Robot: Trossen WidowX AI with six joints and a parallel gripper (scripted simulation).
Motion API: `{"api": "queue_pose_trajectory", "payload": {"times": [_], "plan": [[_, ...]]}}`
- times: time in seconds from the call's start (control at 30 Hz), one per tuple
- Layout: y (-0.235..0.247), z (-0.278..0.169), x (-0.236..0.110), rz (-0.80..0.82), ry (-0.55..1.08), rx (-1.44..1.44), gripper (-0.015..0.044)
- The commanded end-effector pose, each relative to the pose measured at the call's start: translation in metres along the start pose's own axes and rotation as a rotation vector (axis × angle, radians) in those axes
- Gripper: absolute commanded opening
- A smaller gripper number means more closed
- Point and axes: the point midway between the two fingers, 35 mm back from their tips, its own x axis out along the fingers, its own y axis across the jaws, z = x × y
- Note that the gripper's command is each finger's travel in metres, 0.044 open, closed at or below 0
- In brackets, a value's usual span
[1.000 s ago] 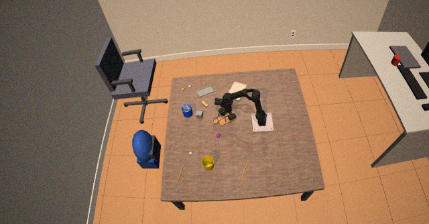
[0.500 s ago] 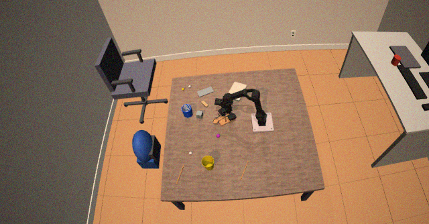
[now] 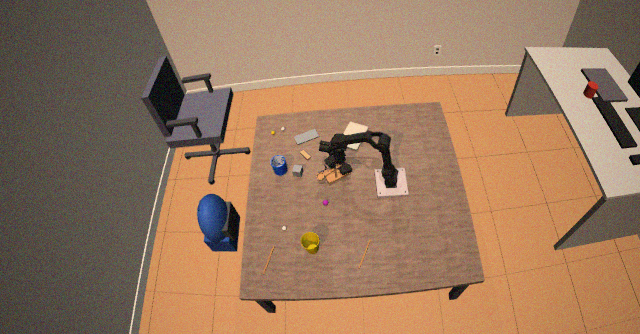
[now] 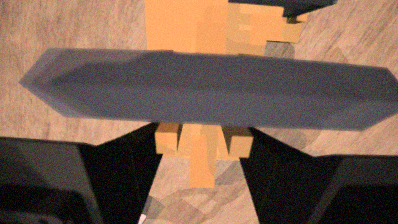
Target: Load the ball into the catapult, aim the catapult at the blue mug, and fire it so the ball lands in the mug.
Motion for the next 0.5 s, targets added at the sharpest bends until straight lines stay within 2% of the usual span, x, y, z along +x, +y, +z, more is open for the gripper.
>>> {"api": "queue_pose_trajectory", "payload": {"times": [0.0, 0.47], "plan": [[-0.003, 0.003, -0.004, -0.003, -0.002, -0.067, 0.0000], [-0.027, 0.026, -0.004, -0.006, 0.000, -0.549, 0.0000]]}}
